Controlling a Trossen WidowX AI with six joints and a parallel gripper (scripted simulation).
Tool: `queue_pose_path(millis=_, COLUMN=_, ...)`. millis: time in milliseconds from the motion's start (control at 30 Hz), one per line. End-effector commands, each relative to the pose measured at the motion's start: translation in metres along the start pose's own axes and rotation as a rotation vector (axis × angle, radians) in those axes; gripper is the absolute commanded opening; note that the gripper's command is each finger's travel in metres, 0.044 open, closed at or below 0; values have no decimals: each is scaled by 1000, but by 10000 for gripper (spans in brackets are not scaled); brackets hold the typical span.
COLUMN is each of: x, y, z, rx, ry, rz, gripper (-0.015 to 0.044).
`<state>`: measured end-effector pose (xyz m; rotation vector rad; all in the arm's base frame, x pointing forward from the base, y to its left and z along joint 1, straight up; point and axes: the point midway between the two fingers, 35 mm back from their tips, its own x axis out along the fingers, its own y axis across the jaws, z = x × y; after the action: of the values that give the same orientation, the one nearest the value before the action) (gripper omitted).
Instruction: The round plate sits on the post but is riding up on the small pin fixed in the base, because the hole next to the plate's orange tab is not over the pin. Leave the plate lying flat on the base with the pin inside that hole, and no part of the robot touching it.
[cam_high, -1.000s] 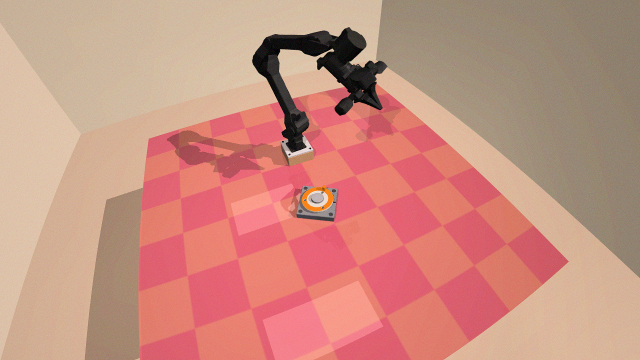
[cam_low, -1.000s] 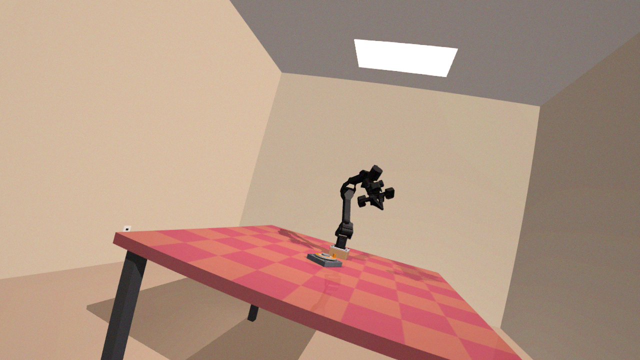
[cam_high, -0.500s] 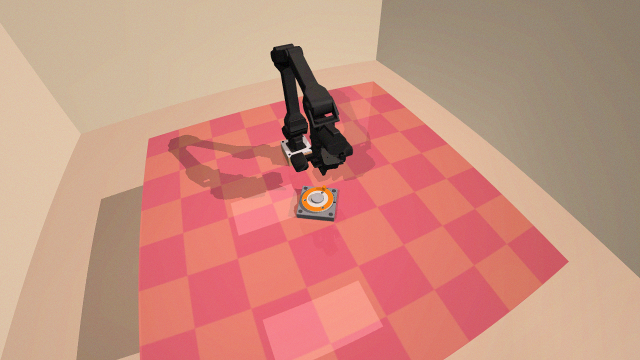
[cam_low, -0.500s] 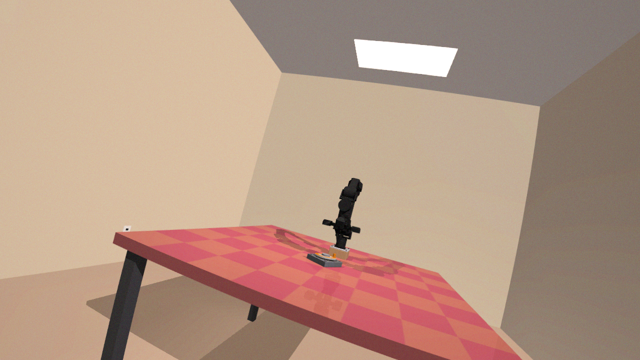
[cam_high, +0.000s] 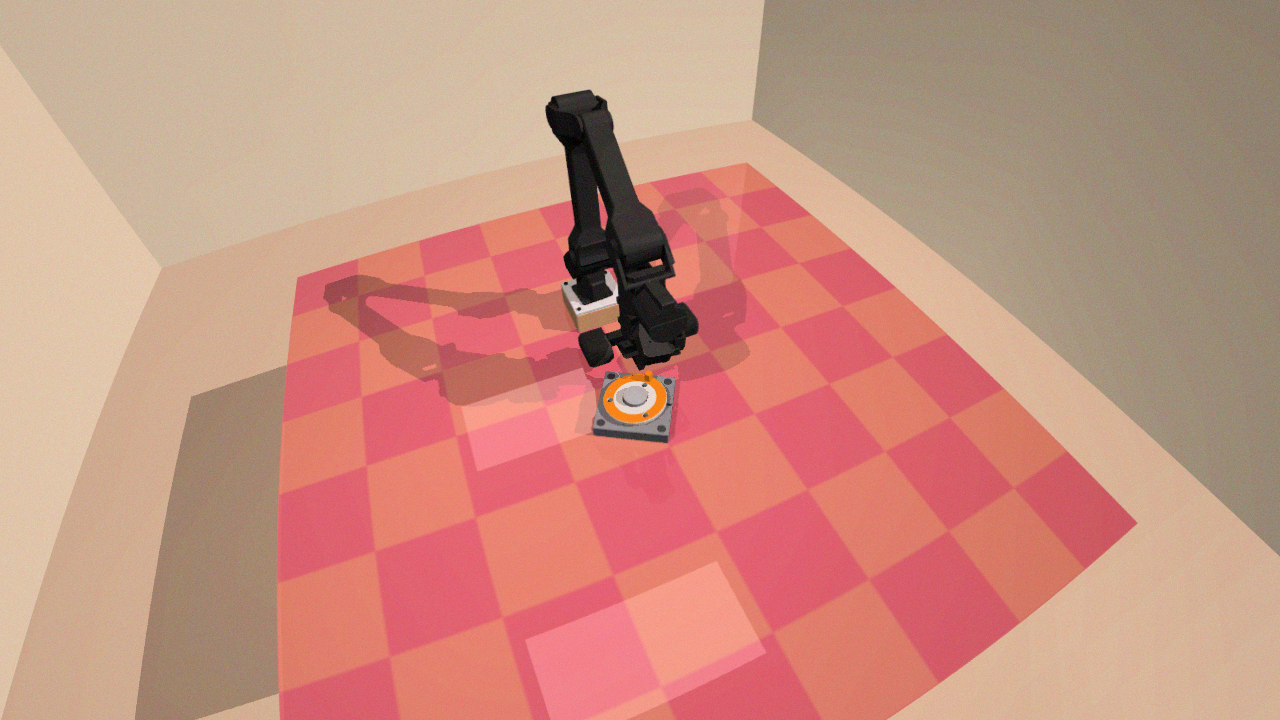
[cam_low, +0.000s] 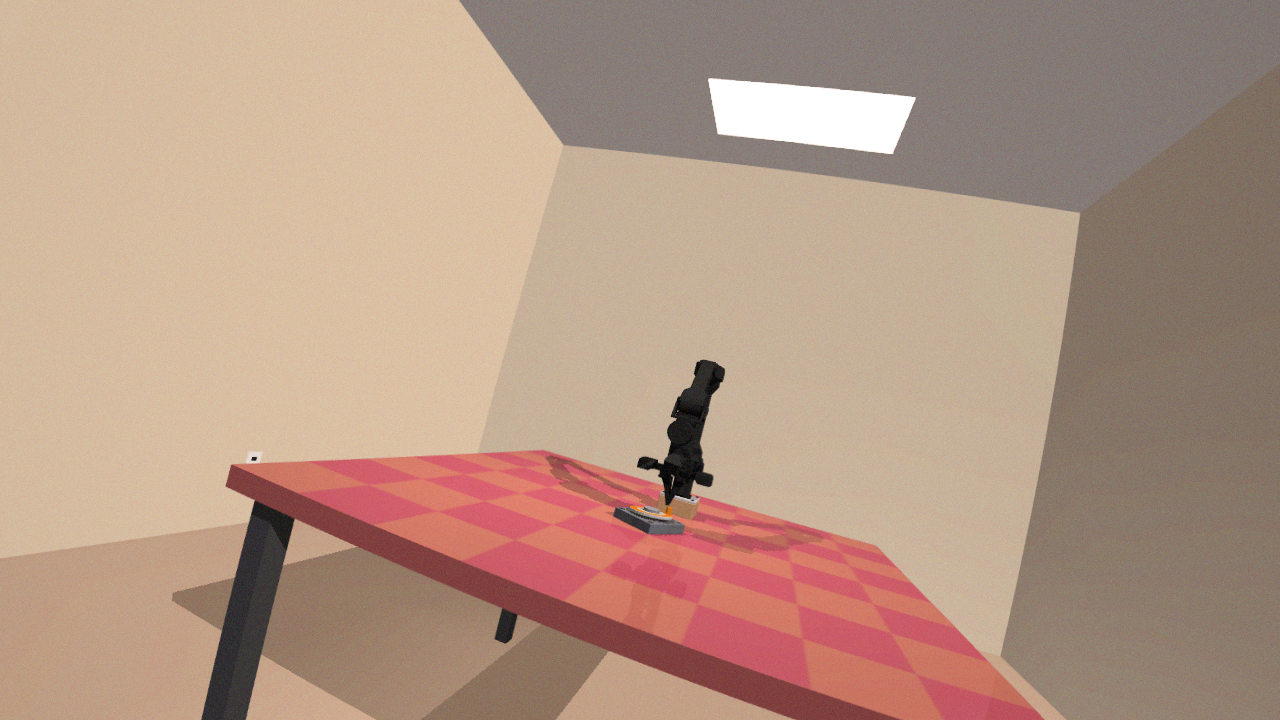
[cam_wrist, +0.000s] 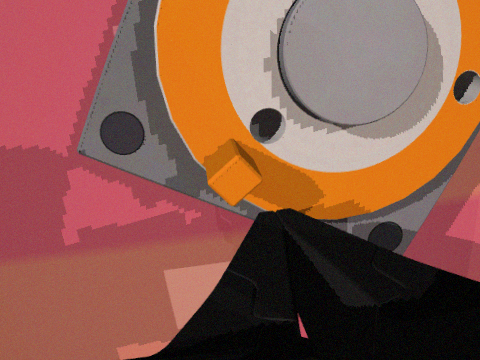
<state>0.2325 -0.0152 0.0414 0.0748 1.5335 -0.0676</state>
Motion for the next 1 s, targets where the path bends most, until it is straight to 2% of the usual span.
queue_pose_path(millis=0, x=10, y=0, z=-3, rx=2, ry=13, rz=-4, gripper=0)
queue_pose_path(millis=967, x=10, y=23, z=26, rx=2, ry=10, rz=-2, gripper=0)
